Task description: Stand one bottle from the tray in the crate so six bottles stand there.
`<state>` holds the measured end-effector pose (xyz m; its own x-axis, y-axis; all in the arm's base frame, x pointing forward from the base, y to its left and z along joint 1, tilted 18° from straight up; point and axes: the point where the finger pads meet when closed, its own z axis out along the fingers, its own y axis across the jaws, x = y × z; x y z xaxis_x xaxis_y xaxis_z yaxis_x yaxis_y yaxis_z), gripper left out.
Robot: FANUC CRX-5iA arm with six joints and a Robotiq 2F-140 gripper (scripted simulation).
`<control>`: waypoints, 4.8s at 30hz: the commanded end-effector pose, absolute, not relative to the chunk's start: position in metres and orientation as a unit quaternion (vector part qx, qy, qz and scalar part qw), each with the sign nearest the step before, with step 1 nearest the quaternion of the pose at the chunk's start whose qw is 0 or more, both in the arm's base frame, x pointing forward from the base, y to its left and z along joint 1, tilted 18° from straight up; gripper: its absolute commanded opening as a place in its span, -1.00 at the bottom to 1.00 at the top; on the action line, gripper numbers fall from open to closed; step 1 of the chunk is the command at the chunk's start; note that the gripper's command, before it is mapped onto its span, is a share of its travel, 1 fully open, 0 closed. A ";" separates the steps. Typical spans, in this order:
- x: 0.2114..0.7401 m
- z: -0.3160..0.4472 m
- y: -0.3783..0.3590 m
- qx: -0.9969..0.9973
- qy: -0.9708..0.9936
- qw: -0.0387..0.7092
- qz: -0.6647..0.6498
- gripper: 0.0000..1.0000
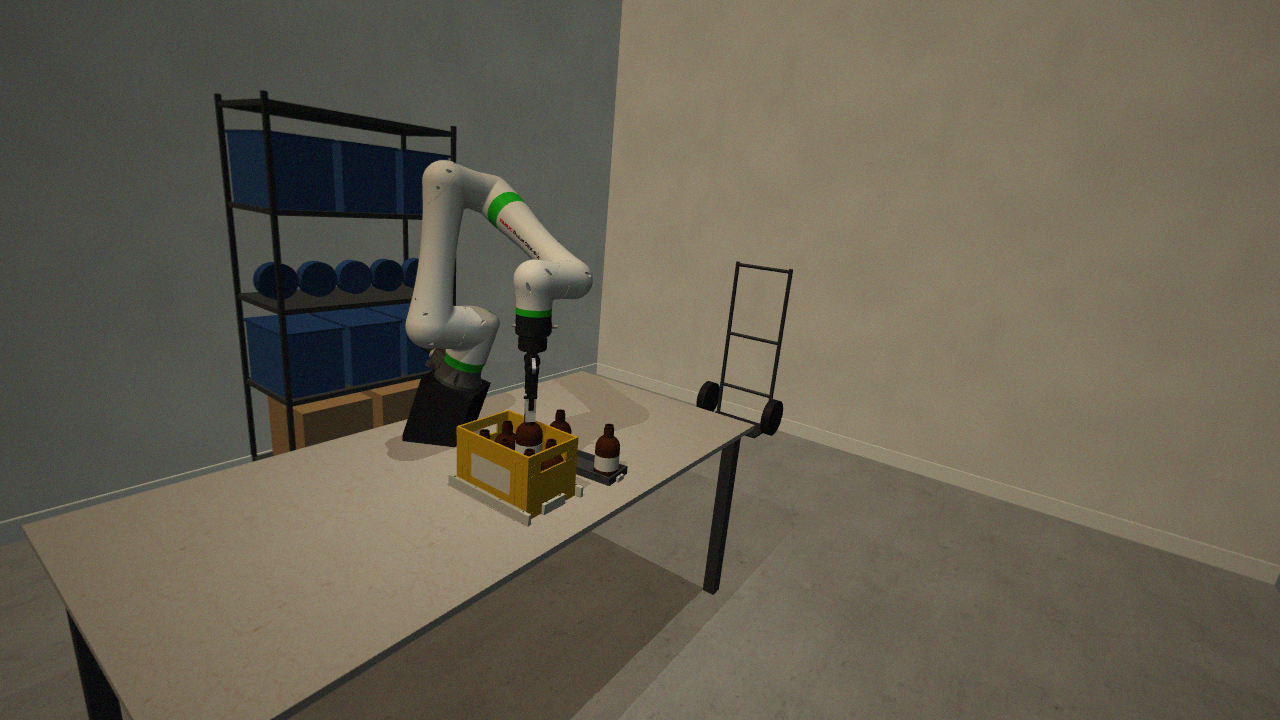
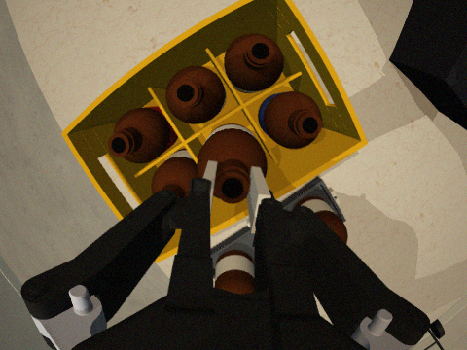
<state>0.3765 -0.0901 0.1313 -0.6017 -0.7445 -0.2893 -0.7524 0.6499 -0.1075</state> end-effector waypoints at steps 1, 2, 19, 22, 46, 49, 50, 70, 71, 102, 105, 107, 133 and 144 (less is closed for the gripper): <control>0.377 0.131 -0.090 -0.418 0.895 0.156 0.013 -1.00; 0.377 0.131 -0.090 -0.418 0.895 0.156 0.013 -1.00; 0.378 0.125 -0.089 -0.418 0.895 0.156 0.013 -1.00; 0.379 0.125 -0.089 -0.418 0.895 0.156 0.013 -1.00; 0.385 0.101 -0.085 -0.418 0.895 0.156 0.013 -1.00; 0.386 0.099 -0.085 -0.418 0.895 0.156 0.013 -1.00; 0.386 0.098 -0.085 -0.418 0.895 0.156 0.013 -1.00; 0.387 0.093 -0.084 -0.418 0.895 0.156 0.013 -1.00; 0.387 0.093 -0.084 -0.418 0.895 0.156 0.013 -1.00; 0.387 0.093 -0.084 -0.418 0.895 0.156 0.013 -1.00; 0.387 0.093 -0.084 -0.418 0.895 0.156 0.013 -1.00; 0.387 0.093 -0.084 -0.418 0.895 0.156 0.013 -1.00; 0.389 0.088 -0.083 -0.418 0.895 0.156 0.013 -1.00; 0.390 0.084 -0.083 -0.418 0.895 0.156 0.013 -1.00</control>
<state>0.3897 -0.0827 0.0848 -0.6017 -0.7445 -0.2893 -0.7524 0.6499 -0.1075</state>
